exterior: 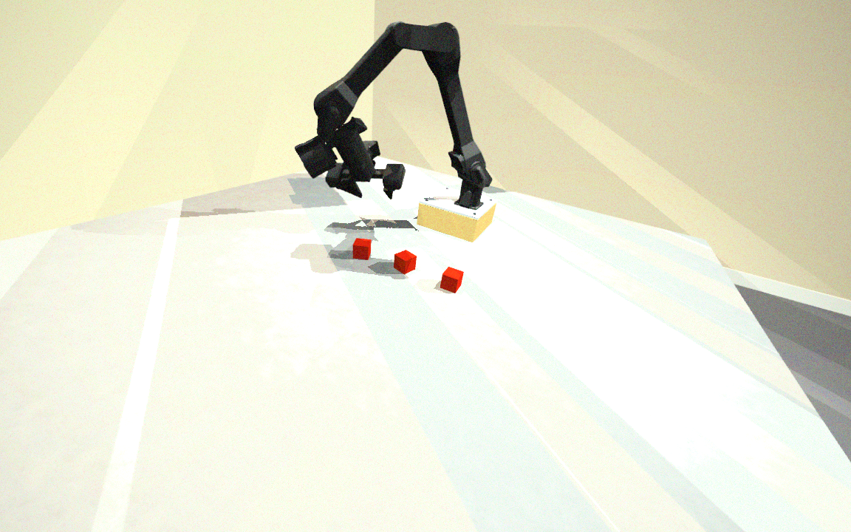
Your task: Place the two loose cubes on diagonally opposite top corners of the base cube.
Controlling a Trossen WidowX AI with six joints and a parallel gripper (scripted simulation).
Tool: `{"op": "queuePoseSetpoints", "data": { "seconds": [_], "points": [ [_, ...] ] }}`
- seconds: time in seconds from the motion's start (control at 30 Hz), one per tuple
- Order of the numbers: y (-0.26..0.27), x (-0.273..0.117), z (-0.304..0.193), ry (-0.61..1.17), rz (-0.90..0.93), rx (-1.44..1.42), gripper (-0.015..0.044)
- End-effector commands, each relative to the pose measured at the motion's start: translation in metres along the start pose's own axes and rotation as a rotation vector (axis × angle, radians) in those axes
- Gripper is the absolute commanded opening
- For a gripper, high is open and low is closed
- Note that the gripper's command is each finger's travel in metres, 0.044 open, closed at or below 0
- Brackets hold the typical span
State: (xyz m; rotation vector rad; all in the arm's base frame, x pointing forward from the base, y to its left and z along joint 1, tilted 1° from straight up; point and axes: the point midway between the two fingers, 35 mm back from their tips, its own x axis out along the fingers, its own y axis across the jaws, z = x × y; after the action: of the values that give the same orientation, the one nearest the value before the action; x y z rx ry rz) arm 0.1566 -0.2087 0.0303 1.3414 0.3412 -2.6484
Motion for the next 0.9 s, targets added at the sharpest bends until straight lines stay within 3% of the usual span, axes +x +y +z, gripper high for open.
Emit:
{"op": "queuePoseSetpoints", "data": {
  "seconds": [0.0, 0.13, 0.5, 0.87],
  "points": [
    [0.000, -0.001, -0.001, 0.003, 0.002, -0.009, 0.0374],
    [-0.002, -0.016, -0.014, 0.068, 0.042, -0.201, 0.0269],
    [-0.018, -0.070, -0.058, 0.237, 0.252, -0.859, 0.0265],
    [-0.049, -0.131, -0.094, 0.310, 0.576, -1.533, 0.0265]
  ]
}}
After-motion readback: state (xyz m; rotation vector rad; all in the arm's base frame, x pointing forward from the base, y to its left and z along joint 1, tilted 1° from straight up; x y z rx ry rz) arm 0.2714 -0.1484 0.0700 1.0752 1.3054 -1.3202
